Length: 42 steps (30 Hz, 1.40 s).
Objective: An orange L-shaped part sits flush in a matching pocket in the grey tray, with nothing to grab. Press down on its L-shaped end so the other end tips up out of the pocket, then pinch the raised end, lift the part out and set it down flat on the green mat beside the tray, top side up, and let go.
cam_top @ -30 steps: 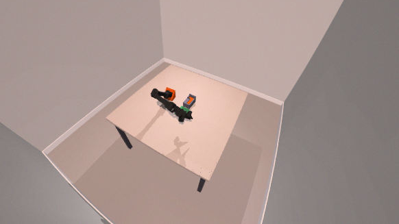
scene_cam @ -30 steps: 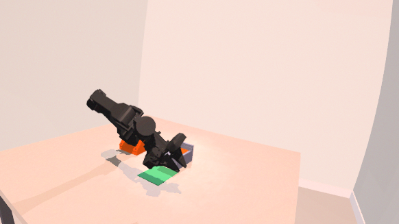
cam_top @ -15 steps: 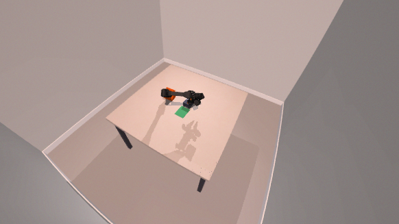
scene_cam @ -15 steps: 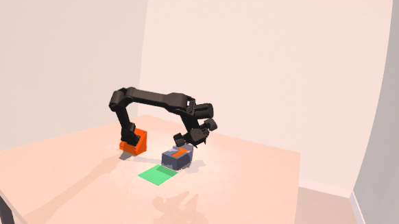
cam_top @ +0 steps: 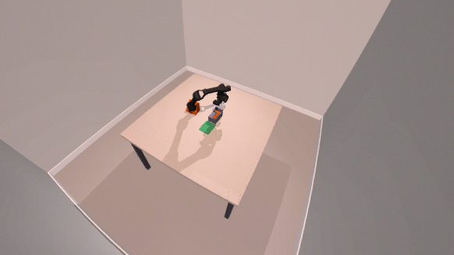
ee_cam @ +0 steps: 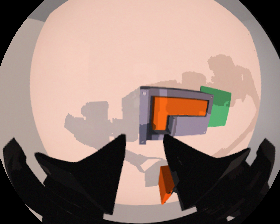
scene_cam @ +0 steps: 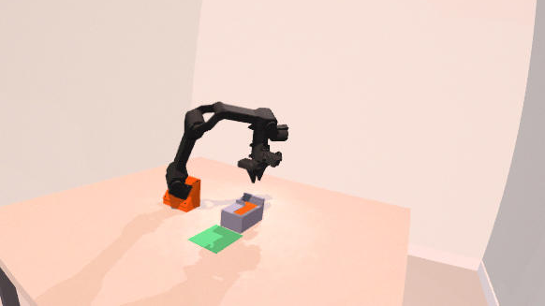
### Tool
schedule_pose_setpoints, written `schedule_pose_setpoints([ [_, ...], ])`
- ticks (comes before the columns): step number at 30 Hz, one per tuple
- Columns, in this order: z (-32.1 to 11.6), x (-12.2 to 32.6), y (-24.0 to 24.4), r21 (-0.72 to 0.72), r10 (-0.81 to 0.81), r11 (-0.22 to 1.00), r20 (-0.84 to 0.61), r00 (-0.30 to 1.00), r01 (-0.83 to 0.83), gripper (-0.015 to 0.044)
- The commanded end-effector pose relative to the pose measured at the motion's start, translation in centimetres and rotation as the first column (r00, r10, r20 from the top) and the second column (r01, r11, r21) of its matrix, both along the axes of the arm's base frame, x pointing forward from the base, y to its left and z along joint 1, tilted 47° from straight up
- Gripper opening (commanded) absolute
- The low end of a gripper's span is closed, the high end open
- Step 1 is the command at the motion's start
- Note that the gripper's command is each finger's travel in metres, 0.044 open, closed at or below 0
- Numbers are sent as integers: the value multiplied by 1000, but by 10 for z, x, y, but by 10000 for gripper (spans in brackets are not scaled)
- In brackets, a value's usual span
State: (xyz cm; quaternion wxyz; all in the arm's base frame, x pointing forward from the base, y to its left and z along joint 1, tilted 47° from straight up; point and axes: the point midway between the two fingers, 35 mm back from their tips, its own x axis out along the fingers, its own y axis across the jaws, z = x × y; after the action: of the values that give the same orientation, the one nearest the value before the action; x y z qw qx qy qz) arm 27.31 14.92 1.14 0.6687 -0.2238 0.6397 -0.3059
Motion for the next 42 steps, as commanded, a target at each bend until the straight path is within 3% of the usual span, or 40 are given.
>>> schedule_pose_setpoints([
  [1,1,-1,-2,-29,8,1000,-6,1000,-8,180],
  [10,-49,0,-54,-31,8,999,-5,1000,-8,180],
  [42,-75,-1,-82,-33,8,999,-4,1000,-8,180],
])
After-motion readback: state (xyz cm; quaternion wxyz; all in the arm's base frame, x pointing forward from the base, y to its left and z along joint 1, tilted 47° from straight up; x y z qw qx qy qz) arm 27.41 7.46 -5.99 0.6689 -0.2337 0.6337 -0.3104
